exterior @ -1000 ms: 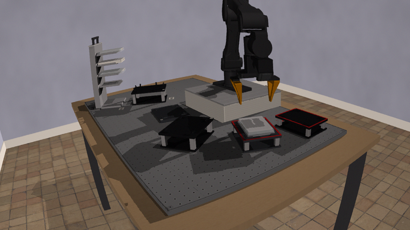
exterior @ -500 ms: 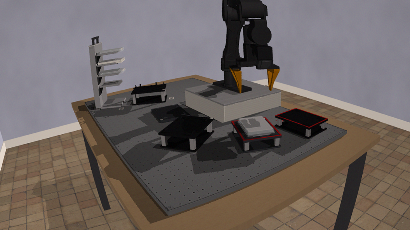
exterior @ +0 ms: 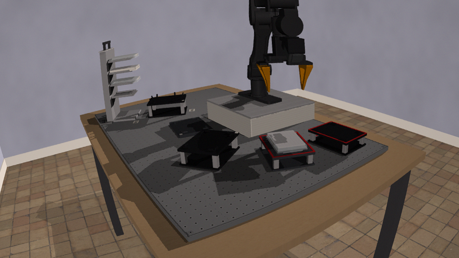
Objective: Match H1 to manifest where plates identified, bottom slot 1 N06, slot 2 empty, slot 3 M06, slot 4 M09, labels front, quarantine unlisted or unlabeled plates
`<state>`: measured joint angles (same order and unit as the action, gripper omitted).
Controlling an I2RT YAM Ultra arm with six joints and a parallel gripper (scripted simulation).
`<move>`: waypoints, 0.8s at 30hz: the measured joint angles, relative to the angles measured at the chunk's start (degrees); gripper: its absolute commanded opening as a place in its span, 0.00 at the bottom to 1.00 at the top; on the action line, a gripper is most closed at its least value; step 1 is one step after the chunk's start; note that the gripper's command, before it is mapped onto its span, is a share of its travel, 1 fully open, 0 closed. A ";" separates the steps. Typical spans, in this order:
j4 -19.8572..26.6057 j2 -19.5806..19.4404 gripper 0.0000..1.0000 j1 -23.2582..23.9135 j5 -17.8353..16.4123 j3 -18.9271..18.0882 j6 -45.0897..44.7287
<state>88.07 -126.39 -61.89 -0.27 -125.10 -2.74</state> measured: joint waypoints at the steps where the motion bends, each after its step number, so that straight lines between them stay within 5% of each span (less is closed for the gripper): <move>1: 0.31 -0.26 1.00 0.00 0.00 -0.85 0.00; 24: 1.86 3.13 1.00 0.00 0.00 -2.71 0.00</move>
<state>89.93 -123.26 -61.89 -0.27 -127.81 -2.74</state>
